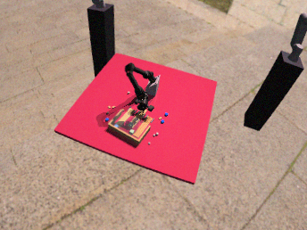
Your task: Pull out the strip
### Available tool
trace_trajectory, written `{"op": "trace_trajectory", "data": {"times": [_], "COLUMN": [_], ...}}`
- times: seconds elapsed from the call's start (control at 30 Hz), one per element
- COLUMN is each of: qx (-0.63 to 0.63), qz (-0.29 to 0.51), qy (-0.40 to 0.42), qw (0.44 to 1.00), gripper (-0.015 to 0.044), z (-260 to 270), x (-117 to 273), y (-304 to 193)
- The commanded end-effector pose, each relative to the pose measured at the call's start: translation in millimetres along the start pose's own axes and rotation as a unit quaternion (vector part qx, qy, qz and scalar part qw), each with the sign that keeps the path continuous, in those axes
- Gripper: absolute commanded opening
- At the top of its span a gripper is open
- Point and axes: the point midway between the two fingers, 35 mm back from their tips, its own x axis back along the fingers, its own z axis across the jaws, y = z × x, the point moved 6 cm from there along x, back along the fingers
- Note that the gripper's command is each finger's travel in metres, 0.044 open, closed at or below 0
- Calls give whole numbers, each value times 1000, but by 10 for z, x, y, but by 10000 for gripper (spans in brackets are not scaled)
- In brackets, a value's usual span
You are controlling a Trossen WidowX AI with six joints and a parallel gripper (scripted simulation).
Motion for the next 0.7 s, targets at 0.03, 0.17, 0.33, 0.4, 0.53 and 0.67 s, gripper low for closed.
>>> {"op": "trace_trajectory", "data": {"times": [0.03, 0.17, 0.33, 0.4, 0.53, 0.67], "qx": [1, 1, 2, 2, 2, 2], "qz": [7, 7, 8, 8, 8, 8], "qy": [-3, -3, -3, -3, -3, -3], "qw": [1000, 1000, 1000, 1000, 1000, 1000], "gripper": [0, 0, 0, 0, 0, 0], "z": [-9, -9, -10, -10, -10, -10], "x": [-36, -37, -36, -36, -36, -35], "y": [-134, -197, -275, -305, -366, -426]}}
